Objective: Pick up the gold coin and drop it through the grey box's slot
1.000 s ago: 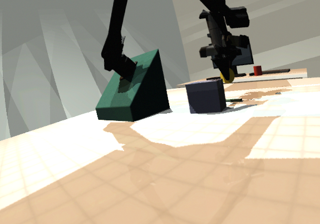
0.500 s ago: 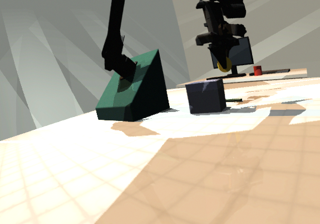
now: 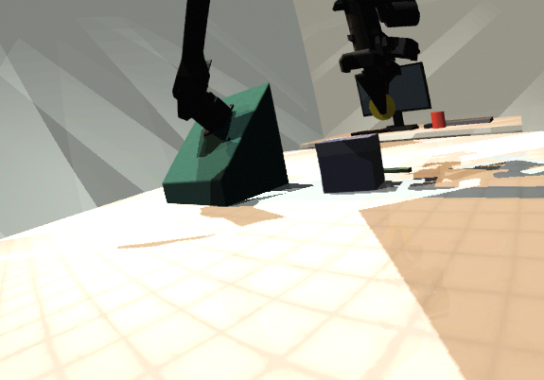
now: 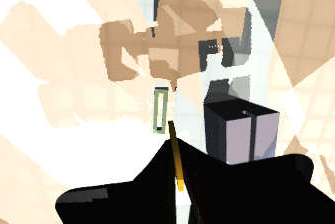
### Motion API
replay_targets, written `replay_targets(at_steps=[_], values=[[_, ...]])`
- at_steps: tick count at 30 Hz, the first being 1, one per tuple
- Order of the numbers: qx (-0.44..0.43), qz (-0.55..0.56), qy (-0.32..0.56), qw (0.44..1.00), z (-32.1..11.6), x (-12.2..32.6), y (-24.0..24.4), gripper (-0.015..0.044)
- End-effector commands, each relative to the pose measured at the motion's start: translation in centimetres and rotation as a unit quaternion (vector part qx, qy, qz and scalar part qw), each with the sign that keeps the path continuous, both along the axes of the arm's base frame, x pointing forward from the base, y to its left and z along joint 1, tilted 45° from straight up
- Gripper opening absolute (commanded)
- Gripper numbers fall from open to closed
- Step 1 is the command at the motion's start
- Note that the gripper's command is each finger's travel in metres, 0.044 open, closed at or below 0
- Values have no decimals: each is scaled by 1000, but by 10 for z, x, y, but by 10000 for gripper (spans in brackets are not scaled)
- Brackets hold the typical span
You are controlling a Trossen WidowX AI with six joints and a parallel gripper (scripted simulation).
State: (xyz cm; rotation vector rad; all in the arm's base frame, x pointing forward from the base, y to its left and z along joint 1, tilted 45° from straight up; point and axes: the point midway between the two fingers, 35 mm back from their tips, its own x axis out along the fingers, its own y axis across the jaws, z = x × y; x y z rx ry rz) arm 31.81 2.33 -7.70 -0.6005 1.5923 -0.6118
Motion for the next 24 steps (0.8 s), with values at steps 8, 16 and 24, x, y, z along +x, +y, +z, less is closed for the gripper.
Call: replay_targets(at_steps=[8,16,24], values=[[1,8,2,1000,19,-3,-14,0],[1,8,3,1000,33,-11,-27,0],[0,8,3,1000,47,-20,-40,0]])
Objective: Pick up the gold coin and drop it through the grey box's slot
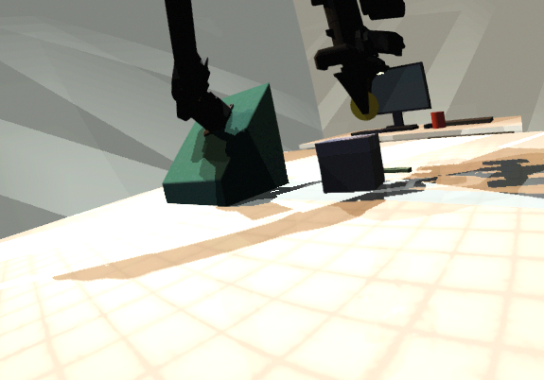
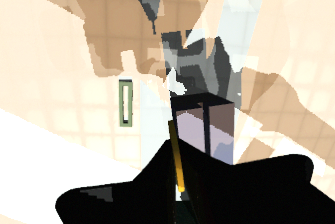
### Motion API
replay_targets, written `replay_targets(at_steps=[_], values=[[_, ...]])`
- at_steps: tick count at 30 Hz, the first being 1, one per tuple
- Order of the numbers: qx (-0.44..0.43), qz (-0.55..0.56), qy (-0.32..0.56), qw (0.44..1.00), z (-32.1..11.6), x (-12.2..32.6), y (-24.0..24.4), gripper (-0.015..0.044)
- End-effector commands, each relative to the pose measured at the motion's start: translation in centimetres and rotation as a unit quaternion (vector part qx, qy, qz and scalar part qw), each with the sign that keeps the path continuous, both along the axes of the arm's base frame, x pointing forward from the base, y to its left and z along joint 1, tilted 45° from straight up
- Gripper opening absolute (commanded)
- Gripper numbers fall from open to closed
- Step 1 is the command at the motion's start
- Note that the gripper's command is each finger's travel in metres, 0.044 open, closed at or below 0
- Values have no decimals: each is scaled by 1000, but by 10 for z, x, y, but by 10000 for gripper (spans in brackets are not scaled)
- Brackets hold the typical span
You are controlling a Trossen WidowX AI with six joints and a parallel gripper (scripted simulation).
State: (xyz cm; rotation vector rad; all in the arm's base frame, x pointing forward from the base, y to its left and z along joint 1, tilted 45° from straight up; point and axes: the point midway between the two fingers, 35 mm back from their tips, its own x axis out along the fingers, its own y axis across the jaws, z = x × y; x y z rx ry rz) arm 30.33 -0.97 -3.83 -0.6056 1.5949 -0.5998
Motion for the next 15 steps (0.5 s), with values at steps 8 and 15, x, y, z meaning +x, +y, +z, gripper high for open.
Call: replay_targets(at_steps=[8,15], values=[[-3,2,1,1000,20,-16,-20,0],[-4,2,1,1000,28,-24,-28,0]])
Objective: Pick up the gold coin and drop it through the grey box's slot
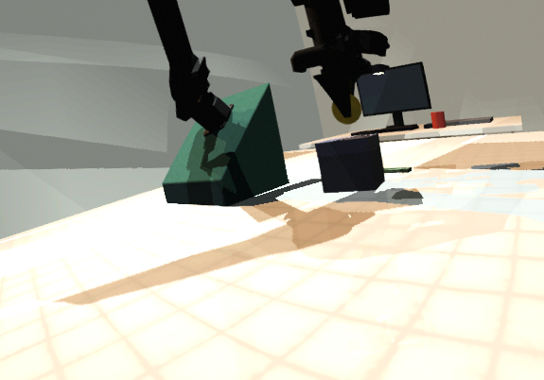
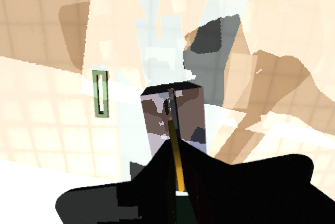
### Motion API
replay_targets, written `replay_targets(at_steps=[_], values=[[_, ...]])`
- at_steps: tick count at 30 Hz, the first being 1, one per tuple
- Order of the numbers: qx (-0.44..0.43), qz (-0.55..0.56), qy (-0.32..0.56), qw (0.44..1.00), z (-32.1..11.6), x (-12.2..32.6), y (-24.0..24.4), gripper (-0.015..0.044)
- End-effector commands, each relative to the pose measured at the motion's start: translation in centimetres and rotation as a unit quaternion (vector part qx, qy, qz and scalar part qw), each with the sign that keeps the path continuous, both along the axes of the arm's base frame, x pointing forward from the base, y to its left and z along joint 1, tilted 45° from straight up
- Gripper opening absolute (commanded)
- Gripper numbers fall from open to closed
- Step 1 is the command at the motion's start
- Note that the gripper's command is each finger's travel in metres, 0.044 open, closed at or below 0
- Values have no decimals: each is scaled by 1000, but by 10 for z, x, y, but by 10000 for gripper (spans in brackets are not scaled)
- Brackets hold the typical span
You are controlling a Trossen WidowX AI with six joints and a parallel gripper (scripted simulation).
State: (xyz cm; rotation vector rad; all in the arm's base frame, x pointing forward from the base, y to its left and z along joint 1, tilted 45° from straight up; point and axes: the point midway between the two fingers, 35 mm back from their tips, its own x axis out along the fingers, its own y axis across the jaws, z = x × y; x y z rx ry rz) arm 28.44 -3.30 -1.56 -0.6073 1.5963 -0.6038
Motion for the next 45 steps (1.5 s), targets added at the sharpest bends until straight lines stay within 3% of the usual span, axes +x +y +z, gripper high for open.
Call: replay_targets(at_steps=[1,45], values=[[-2,3,0,1000,5,-5,-5,0],[1,1,3,1000,5,-5,-5,0]])
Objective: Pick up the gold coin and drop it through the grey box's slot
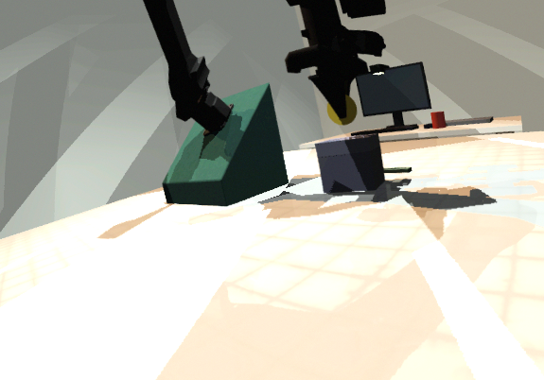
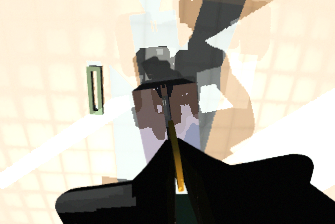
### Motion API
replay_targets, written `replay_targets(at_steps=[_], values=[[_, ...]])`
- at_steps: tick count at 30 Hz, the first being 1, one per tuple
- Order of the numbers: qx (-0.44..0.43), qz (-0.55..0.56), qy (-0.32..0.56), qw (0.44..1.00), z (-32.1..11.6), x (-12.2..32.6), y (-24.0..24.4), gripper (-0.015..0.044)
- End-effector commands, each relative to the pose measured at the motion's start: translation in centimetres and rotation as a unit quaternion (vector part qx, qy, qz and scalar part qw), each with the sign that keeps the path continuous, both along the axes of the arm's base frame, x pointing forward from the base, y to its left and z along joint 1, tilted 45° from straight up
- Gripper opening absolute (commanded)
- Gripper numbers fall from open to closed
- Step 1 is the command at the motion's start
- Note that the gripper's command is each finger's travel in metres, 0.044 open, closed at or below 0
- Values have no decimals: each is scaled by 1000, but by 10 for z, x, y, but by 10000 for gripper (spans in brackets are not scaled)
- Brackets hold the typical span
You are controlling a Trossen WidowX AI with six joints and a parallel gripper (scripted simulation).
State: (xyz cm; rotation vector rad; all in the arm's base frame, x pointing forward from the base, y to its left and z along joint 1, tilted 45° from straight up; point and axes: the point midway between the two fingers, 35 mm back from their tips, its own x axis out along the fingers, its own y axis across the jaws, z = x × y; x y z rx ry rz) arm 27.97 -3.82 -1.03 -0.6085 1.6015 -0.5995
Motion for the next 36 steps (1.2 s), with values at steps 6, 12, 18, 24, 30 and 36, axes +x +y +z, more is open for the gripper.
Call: replay_targets(at_steps=[6,12,18,24,30,36], values=[[0,0,0,1000,0,0,0,0],[0,1,1,1000,-3,-1,-2,0],[1,5,5,1000,-5,-3,-3,0],[0,4,4,1000,-6,-3,-5,0],[0,2,2,1000,-7,-2,-8,0],[0,3,3,1000,-10,-1,-9,0]])
